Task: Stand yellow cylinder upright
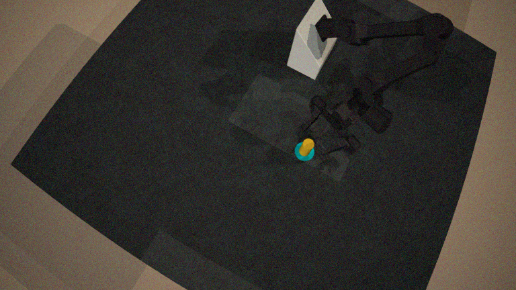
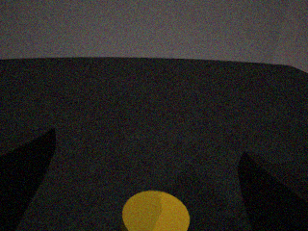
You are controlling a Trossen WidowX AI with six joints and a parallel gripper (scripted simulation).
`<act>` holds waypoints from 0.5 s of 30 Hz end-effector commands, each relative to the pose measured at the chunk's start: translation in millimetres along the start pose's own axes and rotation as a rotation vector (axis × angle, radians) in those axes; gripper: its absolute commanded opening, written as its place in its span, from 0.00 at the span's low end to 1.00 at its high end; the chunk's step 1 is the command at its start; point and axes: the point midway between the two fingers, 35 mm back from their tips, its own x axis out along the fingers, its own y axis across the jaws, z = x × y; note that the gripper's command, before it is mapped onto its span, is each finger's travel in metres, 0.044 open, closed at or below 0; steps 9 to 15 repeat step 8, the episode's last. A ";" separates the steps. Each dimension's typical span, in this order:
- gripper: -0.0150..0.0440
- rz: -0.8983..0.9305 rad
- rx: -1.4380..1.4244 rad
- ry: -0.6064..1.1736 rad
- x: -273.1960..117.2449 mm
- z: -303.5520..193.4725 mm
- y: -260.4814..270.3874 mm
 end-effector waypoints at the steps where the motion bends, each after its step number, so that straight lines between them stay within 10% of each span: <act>1: 0.93 -0.001 -0.006 0.000 -2.6 15.8 -2.8; 15: 0.93 0.004 -0.004 -0.008 -8.3 43.9 -5.9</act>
